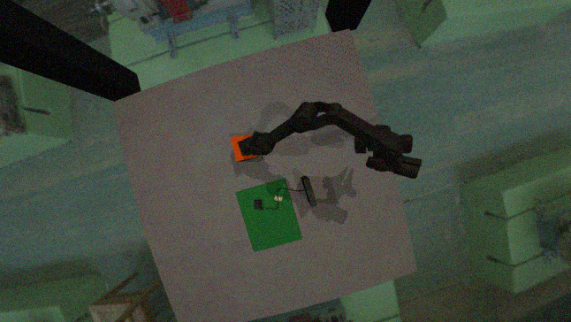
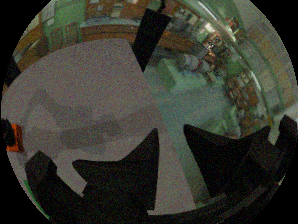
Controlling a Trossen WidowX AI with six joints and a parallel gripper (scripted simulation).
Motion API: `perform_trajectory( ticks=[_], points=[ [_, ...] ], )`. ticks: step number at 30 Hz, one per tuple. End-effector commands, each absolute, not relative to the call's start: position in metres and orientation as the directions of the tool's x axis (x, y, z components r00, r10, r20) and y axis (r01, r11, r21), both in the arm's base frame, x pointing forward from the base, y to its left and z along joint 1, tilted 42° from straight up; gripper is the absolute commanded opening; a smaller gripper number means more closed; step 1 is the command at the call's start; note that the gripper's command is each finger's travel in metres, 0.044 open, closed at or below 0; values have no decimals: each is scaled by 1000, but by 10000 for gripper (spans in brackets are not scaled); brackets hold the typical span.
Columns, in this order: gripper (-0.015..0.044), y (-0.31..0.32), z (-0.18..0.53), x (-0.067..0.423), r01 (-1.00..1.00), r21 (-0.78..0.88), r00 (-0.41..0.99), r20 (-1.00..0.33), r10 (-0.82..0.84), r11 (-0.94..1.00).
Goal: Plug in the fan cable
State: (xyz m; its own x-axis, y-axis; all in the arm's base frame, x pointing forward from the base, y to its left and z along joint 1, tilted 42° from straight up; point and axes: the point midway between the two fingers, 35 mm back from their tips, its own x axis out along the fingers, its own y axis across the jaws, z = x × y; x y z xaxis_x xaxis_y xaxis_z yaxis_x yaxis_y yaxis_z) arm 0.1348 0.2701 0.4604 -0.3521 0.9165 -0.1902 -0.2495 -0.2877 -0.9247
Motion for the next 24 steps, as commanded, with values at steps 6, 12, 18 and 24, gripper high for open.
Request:
perform_trajectory(
  ticks=[6, 12, 18, 24],
  points=[
    [210, 270, 458, 140, -266, -918, -339, -196, 920, -294],
    [210, 263, 418, 210, -502, -799, -165, -288, 943, -331],
    [210, 241, 373, 278, -720, -640, 8, -394, 919, -268],
    [210, 194, 312, 335, -925, -368, 115, -518, 847, -99]
  ],
)
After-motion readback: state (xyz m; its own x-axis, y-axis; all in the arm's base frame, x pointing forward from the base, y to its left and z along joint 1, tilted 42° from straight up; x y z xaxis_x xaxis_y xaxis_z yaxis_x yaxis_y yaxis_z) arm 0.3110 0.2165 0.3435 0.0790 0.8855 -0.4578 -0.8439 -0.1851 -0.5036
